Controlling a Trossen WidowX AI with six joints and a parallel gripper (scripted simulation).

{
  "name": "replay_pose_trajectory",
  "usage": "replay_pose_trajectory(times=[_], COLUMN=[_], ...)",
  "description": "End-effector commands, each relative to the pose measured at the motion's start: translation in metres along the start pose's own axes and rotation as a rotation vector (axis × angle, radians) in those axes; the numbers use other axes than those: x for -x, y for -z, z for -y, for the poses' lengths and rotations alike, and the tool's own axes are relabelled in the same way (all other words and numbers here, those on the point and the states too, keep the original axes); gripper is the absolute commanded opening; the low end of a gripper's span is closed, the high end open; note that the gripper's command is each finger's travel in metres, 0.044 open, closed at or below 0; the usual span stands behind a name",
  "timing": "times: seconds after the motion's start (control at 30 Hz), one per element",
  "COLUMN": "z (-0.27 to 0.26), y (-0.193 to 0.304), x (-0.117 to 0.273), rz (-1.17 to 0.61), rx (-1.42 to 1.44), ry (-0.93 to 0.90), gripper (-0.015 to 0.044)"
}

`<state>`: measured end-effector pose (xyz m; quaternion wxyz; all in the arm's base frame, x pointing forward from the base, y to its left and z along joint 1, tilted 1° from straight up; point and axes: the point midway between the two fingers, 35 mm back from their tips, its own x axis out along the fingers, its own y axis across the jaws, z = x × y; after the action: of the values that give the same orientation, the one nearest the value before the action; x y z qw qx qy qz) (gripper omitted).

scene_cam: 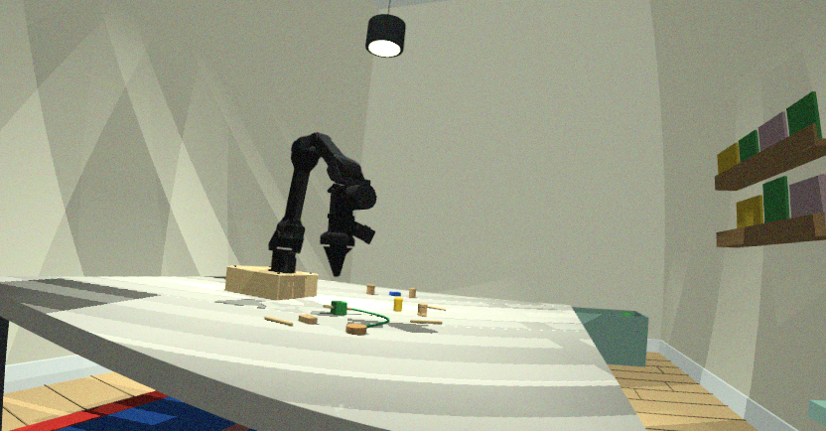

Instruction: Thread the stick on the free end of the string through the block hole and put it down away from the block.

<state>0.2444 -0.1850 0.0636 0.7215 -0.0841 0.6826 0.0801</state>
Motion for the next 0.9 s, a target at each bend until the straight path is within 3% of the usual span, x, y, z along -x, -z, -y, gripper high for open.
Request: replay_pose_trajectory(times=[0.0,0.87], z=[0.005,0.006], y=[0.013,0.012], x=[-0.001,-0.018], rz=[-0.026,-0.026], rx=[0.61,0.61], ry=[-0.002,-0.002], gripper=[0.0123,0.0123])
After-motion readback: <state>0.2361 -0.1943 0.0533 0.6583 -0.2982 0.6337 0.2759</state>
